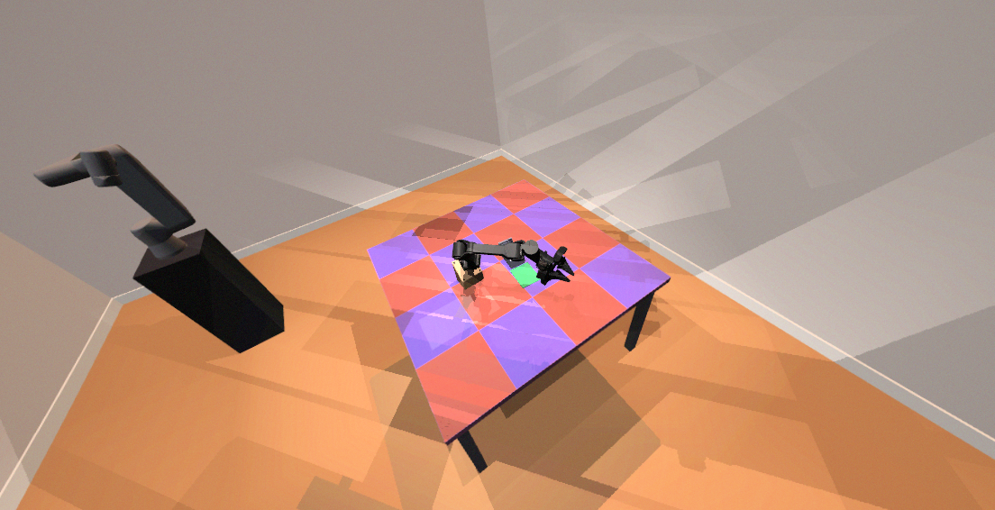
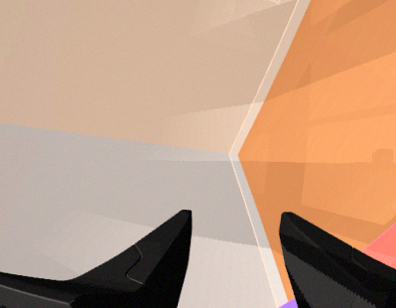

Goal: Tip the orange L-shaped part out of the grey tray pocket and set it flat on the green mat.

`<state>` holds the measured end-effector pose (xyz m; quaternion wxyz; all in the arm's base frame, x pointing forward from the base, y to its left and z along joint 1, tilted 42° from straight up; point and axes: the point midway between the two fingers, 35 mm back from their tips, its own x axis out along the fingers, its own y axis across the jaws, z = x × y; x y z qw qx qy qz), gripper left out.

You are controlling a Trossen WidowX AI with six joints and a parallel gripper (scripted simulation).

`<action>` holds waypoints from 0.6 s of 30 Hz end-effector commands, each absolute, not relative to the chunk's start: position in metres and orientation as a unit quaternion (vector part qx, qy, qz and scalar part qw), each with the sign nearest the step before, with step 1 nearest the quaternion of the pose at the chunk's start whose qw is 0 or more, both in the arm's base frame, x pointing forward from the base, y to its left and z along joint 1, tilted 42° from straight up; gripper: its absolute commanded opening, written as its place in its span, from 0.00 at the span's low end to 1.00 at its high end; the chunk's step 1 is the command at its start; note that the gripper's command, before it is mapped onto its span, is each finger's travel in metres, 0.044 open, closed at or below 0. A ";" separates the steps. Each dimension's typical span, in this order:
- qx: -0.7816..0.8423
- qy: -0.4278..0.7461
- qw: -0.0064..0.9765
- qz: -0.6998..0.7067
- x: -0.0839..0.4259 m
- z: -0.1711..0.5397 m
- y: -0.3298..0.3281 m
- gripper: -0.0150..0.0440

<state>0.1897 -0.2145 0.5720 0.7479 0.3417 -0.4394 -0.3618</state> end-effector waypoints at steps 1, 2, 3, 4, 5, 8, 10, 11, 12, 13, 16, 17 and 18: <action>0.367 -0.341 0.780 -0.374 0.250 0.524 -0.217 0.56; 0.372 -0.316 0.788 -0.376 0.265 0.511 -0.214 0.56; 0.374 -0.288 0.796 -0.379 0.279 0.498 -0.212 0.56; 0.379 -0.259 0.804 -0.378 0.293 0.484 -0.207 0.56; 0.378 -0.230 0.813 -0.380 0.306 0.470 -0.203 0.56; 0.371 -0.143 0.834 -0.382 0.342 0.427 -0.184 0.56; 0.362 -0.085 0.845 -0.384 0.363 0.397 -0.170 0.56; 0.357 -0.055 0.849 -0.385 0.372 0.381 -0.162 0.56; 0.351 -0.025 0.853 -0.385 0.380 0.366 -0.154 0.56; 0.352 -0.002 0.858 -0.374 0.389 0.352 -0.143 0.56; 0.323 0.090 0.865 -0.373 0.406 0.303 -0.113 0.56; 0.311 0.121 0.866 -0.372 0.410 0.287 -0.103 0.56; 0.297 0.148 0.868 -0.370 0.412 0.271 -0.091 0.56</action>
